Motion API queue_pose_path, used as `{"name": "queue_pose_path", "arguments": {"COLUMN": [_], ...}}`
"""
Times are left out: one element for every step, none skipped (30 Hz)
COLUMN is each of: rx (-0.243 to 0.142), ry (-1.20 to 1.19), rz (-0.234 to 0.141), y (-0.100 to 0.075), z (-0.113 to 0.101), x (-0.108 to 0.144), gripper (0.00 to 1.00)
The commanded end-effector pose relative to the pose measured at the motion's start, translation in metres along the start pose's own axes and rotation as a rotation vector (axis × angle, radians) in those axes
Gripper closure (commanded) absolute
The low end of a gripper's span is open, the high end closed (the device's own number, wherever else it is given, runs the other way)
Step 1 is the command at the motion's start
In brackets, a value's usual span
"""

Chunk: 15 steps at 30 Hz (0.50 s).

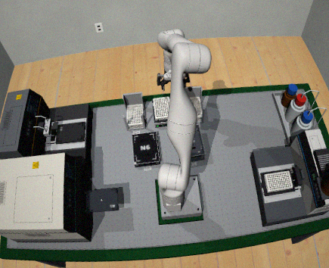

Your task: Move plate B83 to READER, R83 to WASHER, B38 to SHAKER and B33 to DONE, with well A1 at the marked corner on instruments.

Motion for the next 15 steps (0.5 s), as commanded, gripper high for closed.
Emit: {"name": "queue_pose_path", "arguments": {"rx": [-0.002, -0.002, -0.002, -0.002, -0.002, -0.002, -0.002, -0.002, -0.002, -0.002, -0.002, -0.002, -0.002, -0.002, -0.002], "ry": [-0.02, -0.02, -0.02, -0.02, -0.02, -0.02, -0.02, -0.02, -0.02, -0.02, -0.02, -0.02, -0.02, -0.02, -0.02], "rz": [0.001, 0.001, 0.001, 0.001, 0.001, 0.001, 0.001, 0.001, 0.001, 0.001, 0.001, 0.001, 0.001, 0.001, 0.001], "y": [-0.001, -0.001, -0.001, -0.001, -0.001, -0.001, -0.001, -0.001, -0.001, -0.001, -0.001, -0.001, -0.001, -0.001, -0.001], "z": [-0.003, -0.003, -0.003, -0.005, -0.007, -0.01, -0.012, -0.014, -0.017, -0.019, -0.021, -0.024, -0.026, -0.029, -0.031], "x": [0.012, 0.012, 0.012, 0.014, 0.016, 0.019, 0.021, 0.023, 0.026, 0.028, 0.03, 0.033, 0.035, 0.037, 0.04], "gripper": [0.0, 0.0, 0.0, 0.0, 0.0, 0.0, 0.0, 0.0, 0.0, 0.0, 0.0, 0.0, 0.0, 0.0, 0.0]}}
Point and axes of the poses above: the point where the finger pads meet when closed, its own y axis out along the fingers, its own x axis across the jaws, z = x × y, the point moved 7 cm from there along -y, back along the fingers, and after that the axes turned 2 degrees about y, right-handed, at the moved point
